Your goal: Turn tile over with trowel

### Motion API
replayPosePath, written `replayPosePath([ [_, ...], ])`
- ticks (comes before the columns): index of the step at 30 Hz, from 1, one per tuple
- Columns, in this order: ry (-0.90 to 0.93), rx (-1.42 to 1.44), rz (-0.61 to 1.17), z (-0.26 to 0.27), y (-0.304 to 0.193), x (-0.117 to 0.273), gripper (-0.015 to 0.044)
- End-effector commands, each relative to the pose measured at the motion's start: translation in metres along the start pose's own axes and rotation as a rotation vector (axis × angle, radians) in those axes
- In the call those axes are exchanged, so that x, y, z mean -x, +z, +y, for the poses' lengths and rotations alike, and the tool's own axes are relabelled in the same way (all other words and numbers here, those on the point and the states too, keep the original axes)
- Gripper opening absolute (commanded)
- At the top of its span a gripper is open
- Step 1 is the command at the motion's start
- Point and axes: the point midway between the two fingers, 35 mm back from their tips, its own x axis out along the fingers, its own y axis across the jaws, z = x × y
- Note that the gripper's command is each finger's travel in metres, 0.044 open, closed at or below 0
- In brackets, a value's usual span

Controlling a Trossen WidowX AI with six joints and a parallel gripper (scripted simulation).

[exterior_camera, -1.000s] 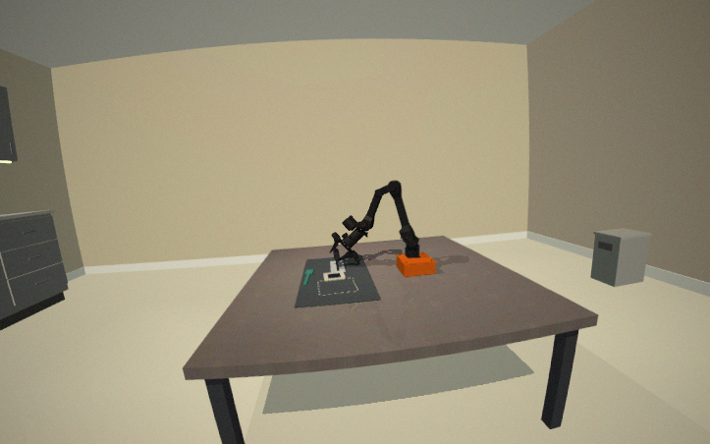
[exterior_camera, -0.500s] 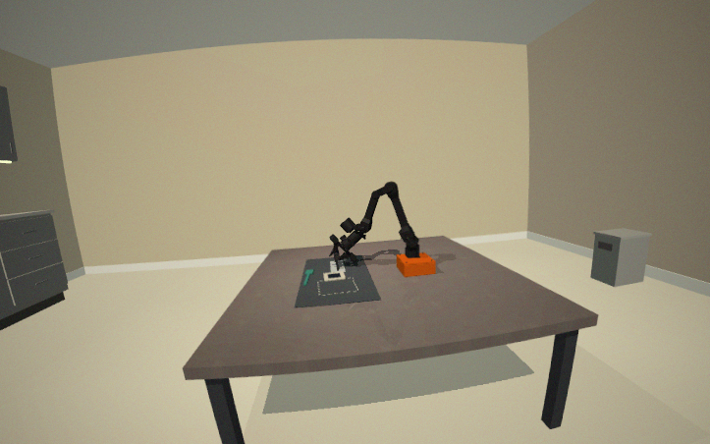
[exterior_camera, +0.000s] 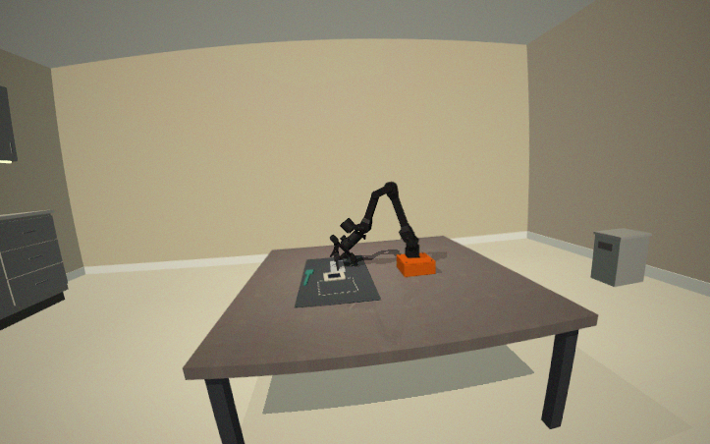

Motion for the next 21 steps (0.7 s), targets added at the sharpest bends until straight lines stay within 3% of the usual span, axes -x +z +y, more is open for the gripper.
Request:
replayPosePath([
  [1,-0.001,-0.001,-0.002,0.000,0.000,-0.001,0.0029],
  [6,-0.001,-0.001,-0.002,0.000,0.000,0.000,0.0000],
  [21,0.000,0.000,0.000,0.046,0.000,0.038,0.0000],
])
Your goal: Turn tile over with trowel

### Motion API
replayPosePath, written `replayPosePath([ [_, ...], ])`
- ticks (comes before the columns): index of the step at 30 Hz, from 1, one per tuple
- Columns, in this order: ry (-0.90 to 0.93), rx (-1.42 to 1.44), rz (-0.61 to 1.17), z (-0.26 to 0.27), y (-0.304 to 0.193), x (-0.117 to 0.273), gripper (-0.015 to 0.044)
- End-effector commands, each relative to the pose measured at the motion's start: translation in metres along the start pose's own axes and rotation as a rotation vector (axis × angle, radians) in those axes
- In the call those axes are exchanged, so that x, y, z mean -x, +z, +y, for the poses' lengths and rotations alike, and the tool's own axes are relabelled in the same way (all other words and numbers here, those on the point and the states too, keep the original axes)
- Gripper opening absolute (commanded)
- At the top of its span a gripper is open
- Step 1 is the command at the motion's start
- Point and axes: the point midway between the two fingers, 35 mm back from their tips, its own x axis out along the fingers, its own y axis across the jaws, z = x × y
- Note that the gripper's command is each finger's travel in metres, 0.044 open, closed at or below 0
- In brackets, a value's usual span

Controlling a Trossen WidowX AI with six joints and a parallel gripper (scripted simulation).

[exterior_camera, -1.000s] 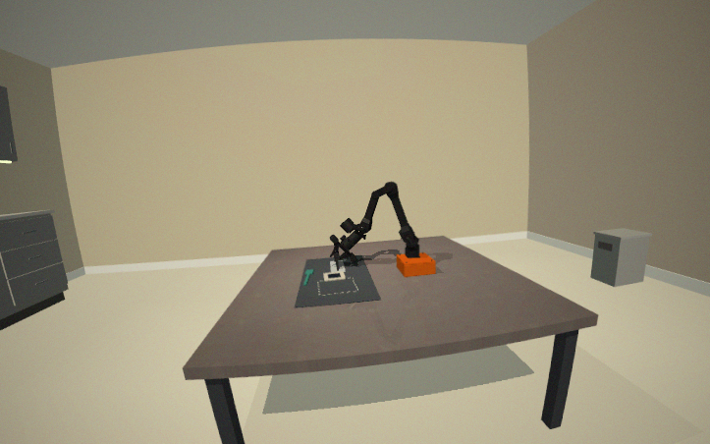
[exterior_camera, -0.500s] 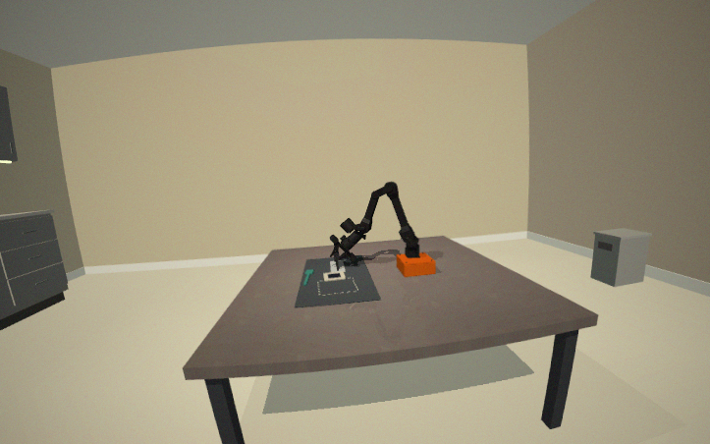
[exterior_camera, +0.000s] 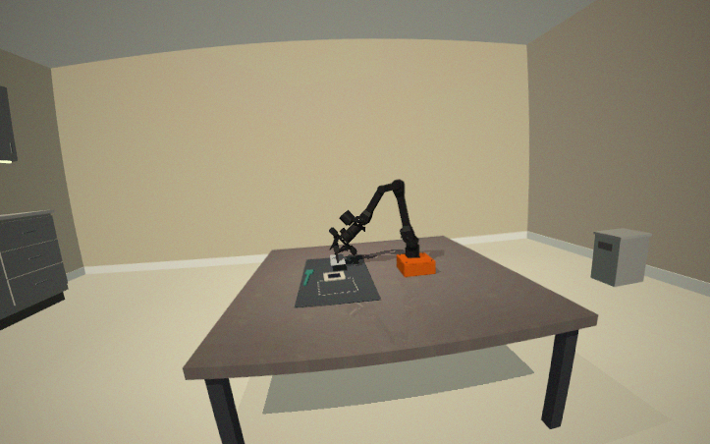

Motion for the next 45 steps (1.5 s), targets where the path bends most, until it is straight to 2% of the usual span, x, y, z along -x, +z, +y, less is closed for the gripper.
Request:
replayPosePath([
  [1,0.017,0.006,-0.004,0.015,0.001,0.011,0.0000],
  [6,0.017,0.014,-0.007,0.016,0.000,0.009,0.0000],
  [15,0.021,0.115,-0.034,0.028,-0.004,-0.020,0.0000],
  [21,0.021,0.117,-0.035,0.028,-0.004,-0.021,0.0000],
  [45,0.021,0.117,-0.035,-0.003,-0.004,-0.043,0.0000],
])
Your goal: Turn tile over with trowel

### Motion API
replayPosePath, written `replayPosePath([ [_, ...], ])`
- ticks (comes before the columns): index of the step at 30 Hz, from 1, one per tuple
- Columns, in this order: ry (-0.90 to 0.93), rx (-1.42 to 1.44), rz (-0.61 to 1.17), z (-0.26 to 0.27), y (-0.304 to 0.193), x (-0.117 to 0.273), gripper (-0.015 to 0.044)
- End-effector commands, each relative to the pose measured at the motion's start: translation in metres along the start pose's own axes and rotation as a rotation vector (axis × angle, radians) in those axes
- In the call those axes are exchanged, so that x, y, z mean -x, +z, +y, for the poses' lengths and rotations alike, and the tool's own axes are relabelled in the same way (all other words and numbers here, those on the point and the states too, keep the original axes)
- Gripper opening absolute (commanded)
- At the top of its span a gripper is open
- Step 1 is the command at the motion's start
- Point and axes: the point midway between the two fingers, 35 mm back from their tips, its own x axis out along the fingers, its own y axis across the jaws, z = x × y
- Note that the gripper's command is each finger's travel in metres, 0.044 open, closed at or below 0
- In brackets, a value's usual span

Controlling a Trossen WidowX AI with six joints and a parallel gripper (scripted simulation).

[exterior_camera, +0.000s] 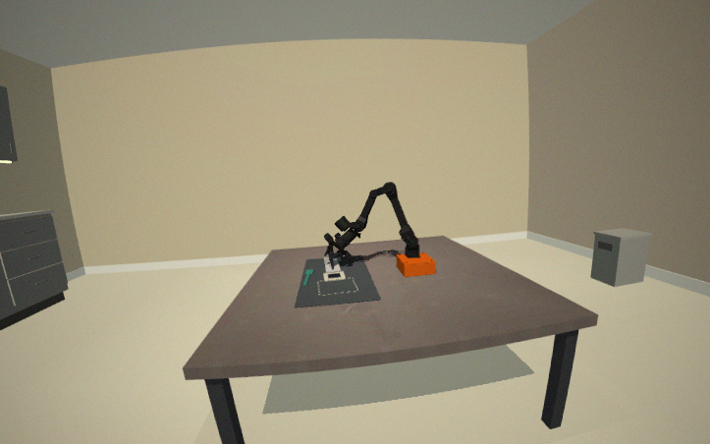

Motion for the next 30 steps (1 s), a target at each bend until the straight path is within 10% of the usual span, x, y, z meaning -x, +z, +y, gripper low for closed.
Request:
replayPosePath([
  [1,0.006,0.007,-0.004,-0.004,0.000,-0.003,0.0000],
  [30,0.005,0.005,-0.002,-0.001,-0.041,-0.002,0.0000],
])
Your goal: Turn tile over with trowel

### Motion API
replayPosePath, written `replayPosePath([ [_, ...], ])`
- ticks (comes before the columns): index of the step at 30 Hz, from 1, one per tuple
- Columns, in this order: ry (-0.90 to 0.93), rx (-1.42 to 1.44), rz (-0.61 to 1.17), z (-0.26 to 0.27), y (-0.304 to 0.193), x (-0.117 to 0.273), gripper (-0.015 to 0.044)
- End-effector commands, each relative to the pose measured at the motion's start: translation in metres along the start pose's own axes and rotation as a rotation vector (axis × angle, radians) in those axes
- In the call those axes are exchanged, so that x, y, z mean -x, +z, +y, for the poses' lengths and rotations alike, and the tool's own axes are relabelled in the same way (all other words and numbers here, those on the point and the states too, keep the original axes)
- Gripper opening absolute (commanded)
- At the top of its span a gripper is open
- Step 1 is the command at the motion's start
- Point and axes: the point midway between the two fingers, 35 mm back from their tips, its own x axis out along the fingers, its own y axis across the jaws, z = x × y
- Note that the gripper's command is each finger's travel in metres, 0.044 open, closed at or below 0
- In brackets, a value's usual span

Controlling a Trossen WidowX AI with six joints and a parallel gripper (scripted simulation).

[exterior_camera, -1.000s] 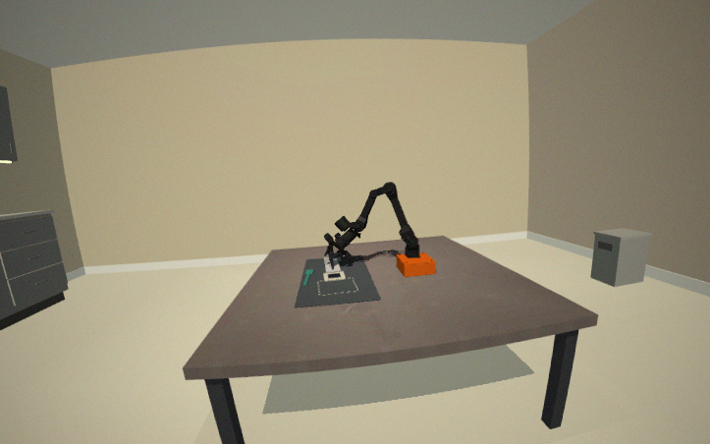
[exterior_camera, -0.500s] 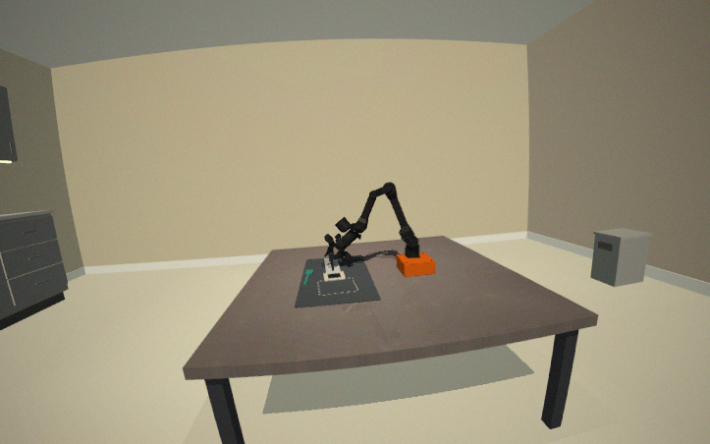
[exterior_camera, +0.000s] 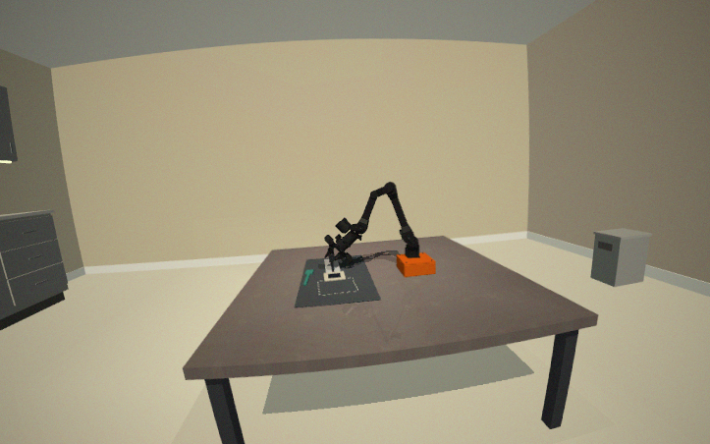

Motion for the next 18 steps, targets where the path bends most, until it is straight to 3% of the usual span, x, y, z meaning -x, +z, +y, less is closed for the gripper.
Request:
replayPosePath([
  [1,0.004,0.006,0.025,0.0014,-0.0155,0.0005,0.0000],
  [18,0.005,0.003,0.027,0.0019,-0.0237,0.0019,0.0000],
])
